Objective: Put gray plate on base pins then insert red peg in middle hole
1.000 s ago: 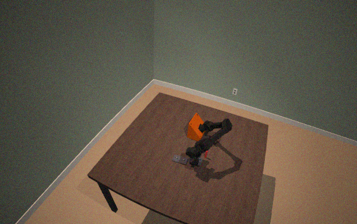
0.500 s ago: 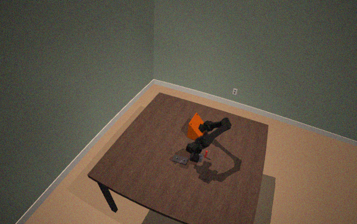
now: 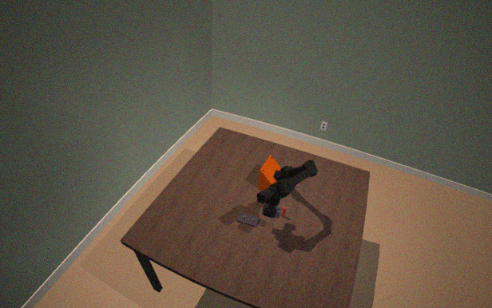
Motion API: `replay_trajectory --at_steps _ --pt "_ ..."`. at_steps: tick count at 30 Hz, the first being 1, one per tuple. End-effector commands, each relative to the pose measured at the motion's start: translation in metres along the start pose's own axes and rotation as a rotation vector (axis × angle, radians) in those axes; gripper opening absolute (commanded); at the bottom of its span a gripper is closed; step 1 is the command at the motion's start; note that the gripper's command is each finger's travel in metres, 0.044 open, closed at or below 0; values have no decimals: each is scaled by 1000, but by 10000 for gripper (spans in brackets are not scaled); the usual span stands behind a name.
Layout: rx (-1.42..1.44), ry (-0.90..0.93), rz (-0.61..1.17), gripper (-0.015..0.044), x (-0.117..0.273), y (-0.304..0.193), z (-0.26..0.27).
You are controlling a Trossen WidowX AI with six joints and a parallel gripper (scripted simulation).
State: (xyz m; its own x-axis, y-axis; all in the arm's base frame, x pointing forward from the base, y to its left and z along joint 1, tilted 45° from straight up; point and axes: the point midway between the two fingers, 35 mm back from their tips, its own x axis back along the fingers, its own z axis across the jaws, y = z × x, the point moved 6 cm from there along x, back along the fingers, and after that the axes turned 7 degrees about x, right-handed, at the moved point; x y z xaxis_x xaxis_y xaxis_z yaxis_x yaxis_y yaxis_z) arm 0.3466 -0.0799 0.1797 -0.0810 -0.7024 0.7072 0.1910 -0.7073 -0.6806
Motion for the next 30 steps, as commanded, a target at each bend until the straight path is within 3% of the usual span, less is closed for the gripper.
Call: replay_trajectory --at_steps 1,30 --pt "5 -3 -4 0 1 4 0" --pt "4 -2 -7 0 -46 83 -12"
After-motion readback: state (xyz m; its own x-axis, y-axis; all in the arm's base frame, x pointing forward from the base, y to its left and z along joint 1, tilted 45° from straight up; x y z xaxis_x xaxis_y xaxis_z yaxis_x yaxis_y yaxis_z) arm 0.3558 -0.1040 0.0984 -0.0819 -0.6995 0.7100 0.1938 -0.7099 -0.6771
